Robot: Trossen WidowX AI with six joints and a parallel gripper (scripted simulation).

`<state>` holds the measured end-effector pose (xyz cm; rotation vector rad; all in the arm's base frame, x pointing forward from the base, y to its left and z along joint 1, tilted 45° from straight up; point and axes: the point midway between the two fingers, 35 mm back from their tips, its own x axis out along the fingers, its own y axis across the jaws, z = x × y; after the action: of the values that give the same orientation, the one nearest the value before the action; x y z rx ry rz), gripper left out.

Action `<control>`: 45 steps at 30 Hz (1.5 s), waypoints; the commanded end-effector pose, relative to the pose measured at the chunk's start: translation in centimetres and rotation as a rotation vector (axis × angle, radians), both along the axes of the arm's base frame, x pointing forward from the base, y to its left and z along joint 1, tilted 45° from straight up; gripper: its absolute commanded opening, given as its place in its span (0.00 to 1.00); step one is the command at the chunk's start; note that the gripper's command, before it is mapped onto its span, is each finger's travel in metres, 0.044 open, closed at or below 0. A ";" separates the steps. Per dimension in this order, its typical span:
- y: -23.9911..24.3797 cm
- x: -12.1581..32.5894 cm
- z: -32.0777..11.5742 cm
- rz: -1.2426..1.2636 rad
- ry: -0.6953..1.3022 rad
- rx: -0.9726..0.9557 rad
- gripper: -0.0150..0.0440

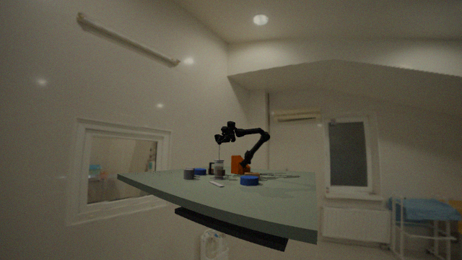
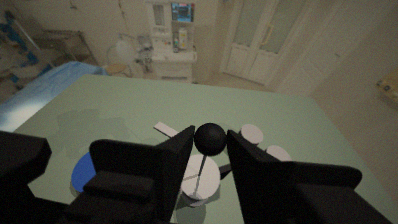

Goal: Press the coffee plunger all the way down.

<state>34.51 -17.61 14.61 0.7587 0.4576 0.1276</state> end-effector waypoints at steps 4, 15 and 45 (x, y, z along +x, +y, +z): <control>1.5 0.2 -2.1 0.012 0.028 0.014 0.47; 2.7 0.5 -3.5 0.012 0.029 0.013 0.47; 6.3 1.2 -6.8 0.010 0.024 0.017 0.47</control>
<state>35.97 -13.24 9.98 0.7333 0.4273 0.1159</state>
